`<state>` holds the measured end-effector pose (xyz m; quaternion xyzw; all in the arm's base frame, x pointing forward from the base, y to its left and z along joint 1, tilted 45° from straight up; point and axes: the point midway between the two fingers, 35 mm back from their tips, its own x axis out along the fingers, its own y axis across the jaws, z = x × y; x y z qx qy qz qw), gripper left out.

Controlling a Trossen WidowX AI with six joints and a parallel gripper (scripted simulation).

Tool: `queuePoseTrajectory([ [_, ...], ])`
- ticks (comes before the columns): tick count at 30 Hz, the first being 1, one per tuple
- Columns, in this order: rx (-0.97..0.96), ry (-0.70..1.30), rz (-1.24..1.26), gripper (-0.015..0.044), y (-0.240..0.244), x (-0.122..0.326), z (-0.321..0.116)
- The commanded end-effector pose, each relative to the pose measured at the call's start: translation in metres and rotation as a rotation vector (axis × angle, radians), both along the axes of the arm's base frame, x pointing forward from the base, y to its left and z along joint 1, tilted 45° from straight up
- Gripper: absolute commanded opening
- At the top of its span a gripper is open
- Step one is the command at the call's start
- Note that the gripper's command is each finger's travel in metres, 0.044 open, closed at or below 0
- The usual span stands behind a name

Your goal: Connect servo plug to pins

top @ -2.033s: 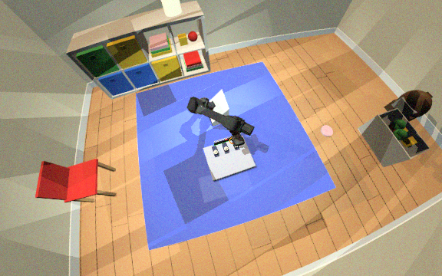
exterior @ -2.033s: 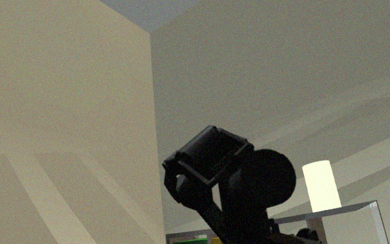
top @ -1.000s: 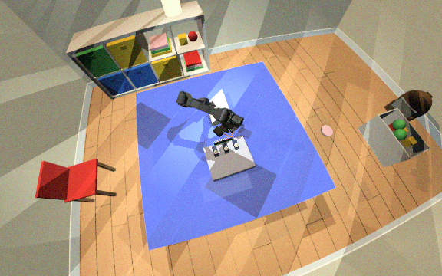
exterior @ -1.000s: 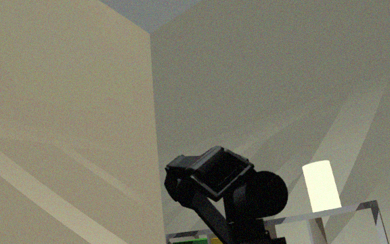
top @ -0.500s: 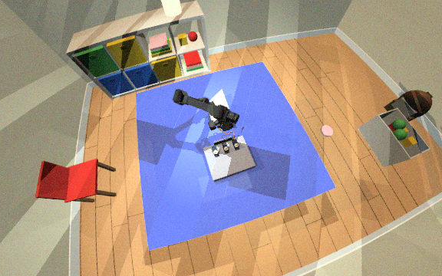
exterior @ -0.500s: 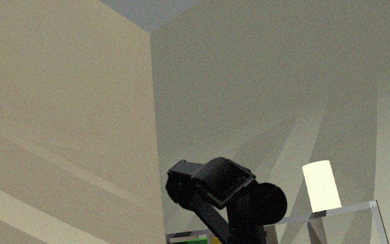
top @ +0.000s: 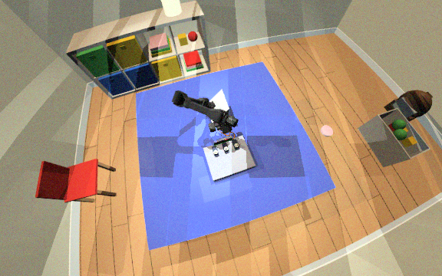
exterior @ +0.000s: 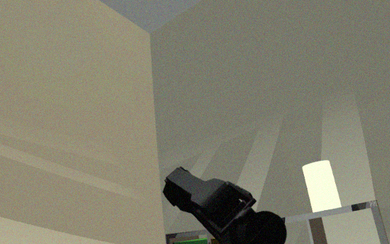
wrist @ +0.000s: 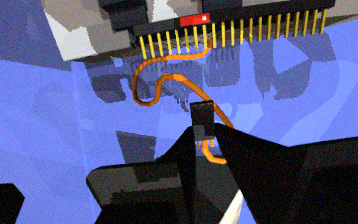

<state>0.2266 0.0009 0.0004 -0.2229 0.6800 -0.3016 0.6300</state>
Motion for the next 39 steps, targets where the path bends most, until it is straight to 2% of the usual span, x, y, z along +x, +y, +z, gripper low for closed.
queuePoseTrajectory([
  [1,-0.004,-0.002,0.004,0.0,-0.002,0.008,-0.001],
  [8,-0.004,-0.004,0.003,0.0,-0.004,0.032,-0.001],
  [39,-0.004,-0.005,0.004,0.0,-0.007,0.051,0.0],
])
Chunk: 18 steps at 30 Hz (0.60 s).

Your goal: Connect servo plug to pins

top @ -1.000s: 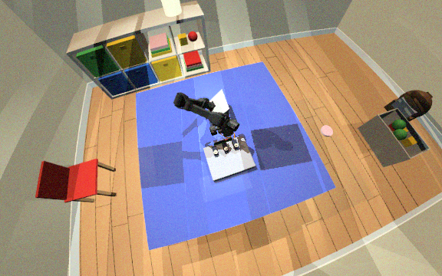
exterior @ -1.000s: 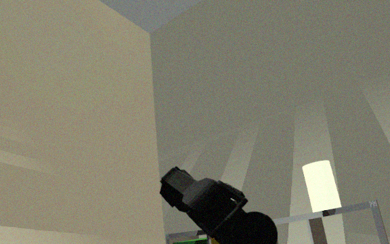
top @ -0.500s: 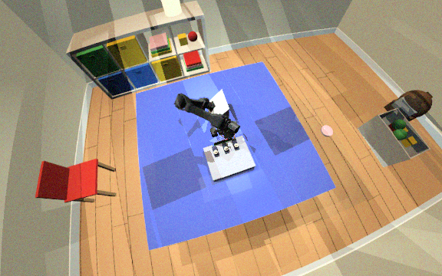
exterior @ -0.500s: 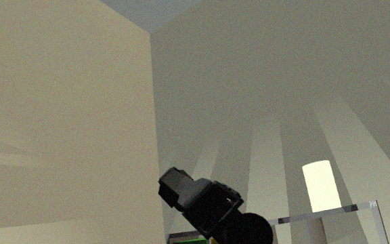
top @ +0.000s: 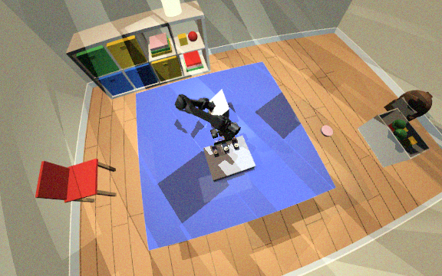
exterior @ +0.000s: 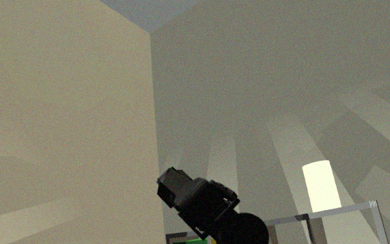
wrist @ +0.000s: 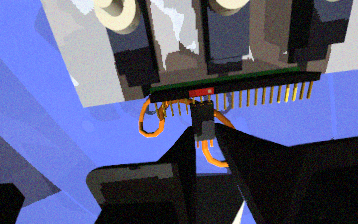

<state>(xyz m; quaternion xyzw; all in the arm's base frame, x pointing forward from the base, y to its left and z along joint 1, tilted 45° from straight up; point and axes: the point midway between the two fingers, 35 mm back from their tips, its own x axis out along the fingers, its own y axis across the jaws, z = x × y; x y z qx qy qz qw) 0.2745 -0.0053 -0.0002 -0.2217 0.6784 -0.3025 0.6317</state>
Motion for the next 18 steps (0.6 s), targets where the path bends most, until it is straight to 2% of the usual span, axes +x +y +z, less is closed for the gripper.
queuePoseTrajectory([
  [1,-0.004,0.0,0.004,0.0,-0.0006,0.004,0.0004],
  [12,-0.004,0.0,0.004,0.0,-0.0014,0.0104,0.0013],
  [18,-0.005,0.0,0.004,0.0157,-0.0022,0.006,-0.0009],
])
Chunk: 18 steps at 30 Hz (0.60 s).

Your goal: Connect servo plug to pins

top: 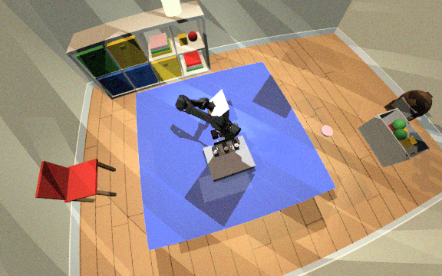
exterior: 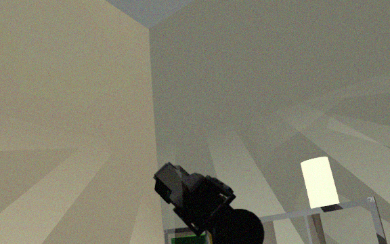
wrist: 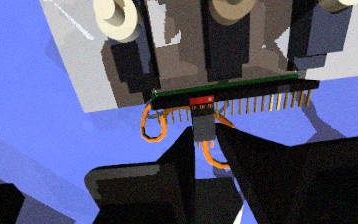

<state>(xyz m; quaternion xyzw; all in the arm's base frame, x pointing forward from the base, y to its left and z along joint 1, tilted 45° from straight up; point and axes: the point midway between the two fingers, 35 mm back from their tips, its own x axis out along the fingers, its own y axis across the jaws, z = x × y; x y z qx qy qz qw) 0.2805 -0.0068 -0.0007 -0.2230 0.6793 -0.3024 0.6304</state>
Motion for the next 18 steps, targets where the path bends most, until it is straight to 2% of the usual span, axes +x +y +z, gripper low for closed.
queuePoseTrajectory([
  [1,-0.003,-0.004,0.004,0.0184,-0.001,0.0,0.0],
  [11,-0.001,-0.003,0.004,0.044,0.041,0.006,0.043],
  [18,-0.001,-0.003,0.004,0.044,0.041,0.006,0.043],
])
